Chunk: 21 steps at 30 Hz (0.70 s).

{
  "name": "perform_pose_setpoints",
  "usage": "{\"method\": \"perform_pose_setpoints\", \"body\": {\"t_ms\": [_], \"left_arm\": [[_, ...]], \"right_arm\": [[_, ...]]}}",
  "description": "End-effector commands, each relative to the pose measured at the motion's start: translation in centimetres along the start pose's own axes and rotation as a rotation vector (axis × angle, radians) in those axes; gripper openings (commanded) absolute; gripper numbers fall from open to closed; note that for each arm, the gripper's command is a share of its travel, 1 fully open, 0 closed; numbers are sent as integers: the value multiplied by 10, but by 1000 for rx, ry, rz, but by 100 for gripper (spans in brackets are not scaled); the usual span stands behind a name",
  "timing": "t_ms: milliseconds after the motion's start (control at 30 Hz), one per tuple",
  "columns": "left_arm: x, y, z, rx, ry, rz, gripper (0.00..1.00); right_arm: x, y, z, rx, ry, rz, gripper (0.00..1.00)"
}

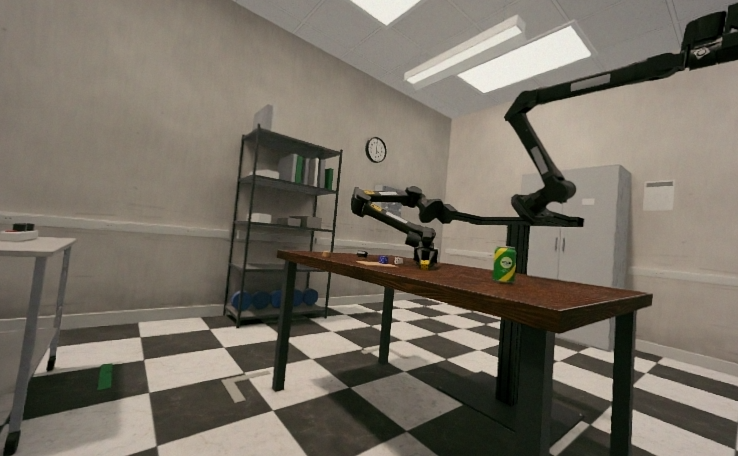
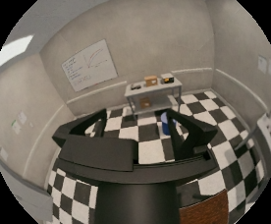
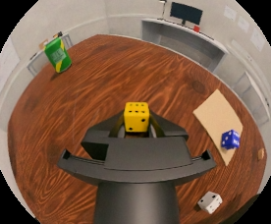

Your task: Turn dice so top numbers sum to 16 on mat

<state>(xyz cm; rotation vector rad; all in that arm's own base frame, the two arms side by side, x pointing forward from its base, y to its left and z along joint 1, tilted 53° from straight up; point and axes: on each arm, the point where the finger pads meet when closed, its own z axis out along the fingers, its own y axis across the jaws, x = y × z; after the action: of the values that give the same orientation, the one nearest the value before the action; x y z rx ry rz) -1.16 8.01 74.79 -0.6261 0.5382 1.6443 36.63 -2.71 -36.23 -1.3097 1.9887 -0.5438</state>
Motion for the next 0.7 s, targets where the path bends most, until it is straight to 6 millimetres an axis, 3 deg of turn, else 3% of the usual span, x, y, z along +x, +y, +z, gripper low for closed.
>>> {"method": "perform_pose_setpoints", "body": {"t_ms": [0,667], "left_arm": [[-37,1,-3,-6,-68,3,100],[-37,1,-3,-6,-68,3,100]], "right_arm": [[4,7,1,-13,5,-1,26],[6,10,-5,-24,11,2,26]]}}
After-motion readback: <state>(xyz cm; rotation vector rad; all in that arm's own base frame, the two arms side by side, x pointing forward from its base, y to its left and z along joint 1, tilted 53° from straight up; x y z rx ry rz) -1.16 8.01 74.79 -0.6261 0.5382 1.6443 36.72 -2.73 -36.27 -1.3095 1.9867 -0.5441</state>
